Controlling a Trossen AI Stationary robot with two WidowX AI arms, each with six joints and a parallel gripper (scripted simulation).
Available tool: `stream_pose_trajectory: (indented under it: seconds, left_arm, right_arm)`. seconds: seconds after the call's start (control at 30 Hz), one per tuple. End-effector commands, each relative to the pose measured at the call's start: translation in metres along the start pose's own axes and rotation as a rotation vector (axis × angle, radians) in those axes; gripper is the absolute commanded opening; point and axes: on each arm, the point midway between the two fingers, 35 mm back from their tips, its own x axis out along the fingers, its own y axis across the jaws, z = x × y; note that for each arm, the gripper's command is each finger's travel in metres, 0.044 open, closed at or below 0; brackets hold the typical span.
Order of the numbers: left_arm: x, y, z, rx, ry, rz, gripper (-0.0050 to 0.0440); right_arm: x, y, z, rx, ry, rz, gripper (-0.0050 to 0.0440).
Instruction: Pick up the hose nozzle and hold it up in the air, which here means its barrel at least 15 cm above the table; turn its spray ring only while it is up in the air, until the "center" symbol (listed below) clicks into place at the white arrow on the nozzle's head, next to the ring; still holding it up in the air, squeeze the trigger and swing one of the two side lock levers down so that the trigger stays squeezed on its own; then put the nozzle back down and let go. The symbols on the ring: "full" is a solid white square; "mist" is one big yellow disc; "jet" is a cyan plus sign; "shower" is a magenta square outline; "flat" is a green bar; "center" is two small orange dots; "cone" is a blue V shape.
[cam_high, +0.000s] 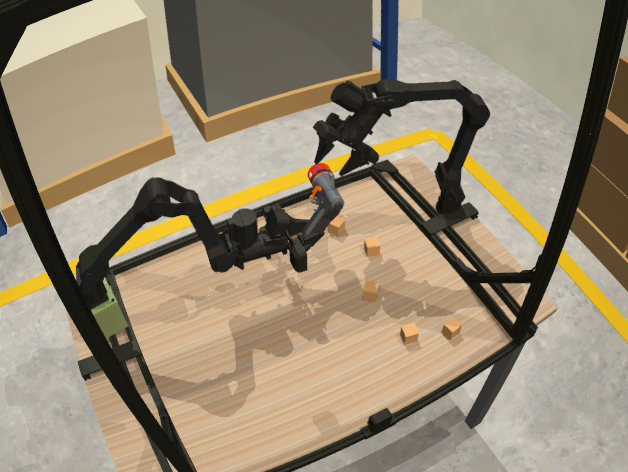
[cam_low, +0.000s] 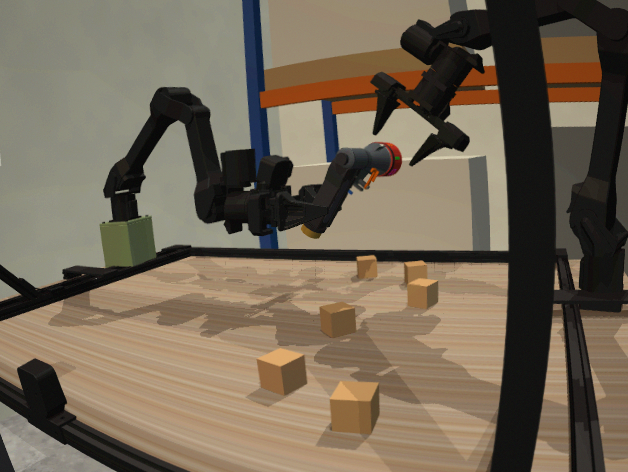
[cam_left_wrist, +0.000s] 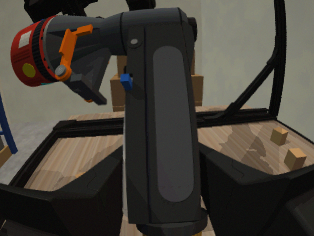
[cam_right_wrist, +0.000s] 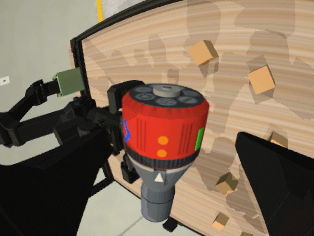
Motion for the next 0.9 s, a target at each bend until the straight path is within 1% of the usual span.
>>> stream_pose_trajectory:
  seconds: [0.0,0.3,0.53,0.87]
  left_arm:
    - [0.003,0.0,0.012,0.007,-0.033,0.002,0.0]
    - [0.003,0.0,0.012,0.007,-0.033,0.002,0.0]
    - [0.003,0.0,0.012,0.007,-0.033,0.002,0.0]
    - [0.003,0.0,0.012,0.007,-0.033,0.002,0.0]
  right_arm:
    - [-0.015,0.005,0.0,-0.01,-0.002,0.019,0.04]
    - [-0.041,0.006,0.0,-0.01,-0.002,0.019,0.04]
    - [-0.041,0.006,0.0,-0.01,-0.002,0.019,0.04]
    - [-0.041,-0.004,-0.001,-0.01,-0.002,0.019,0.04]
